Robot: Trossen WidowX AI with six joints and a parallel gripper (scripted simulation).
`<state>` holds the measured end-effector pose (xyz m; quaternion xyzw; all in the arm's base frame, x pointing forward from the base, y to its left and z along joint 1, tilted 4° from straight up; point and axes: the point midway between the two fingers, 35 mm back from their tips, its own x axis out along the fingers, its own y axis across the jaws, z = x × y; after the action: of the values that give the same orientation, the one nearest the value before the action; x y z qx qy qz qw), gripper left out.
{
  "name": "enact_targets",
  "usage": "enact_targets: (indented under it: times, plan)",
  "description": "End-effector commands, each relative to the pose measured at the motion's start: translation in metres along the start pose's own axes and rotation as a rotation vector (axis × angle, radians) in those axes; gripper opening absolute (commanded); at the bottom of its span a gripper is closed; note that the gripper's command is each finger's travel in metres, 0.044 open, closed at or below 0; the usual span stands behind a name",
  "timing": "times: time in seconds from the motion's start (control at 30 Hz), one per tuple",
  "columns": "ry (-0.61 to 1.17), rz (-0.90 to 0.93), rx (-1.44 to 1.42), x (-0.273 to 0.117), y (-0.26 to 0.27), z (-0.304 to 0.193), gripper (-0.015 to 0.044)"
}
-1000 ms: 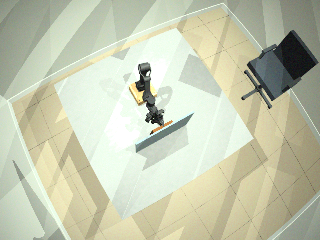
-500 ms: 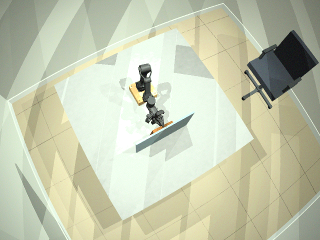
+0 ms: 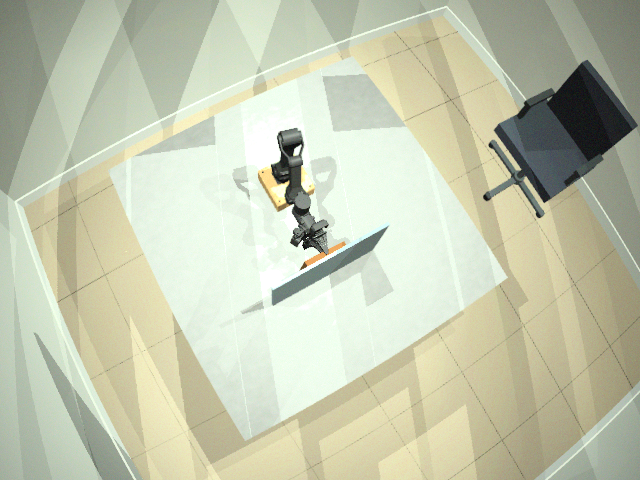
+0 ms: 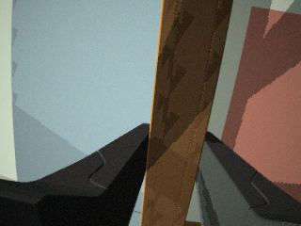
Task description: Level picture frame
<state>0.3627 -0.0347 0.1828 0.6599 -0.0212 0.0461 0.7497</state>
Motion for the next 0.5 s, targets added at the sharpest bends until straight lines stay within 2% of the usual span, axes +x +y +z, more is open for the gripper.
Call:
enact_targets:
  times: [0.0,0.47]
  plan:
    - [0.000,0.001,0.000,-0.0001,0.0005,0.0000,0.0000]
    - [0.000,-0.001,0.042,0.0000,-0.0007,0.0000,0.0000]
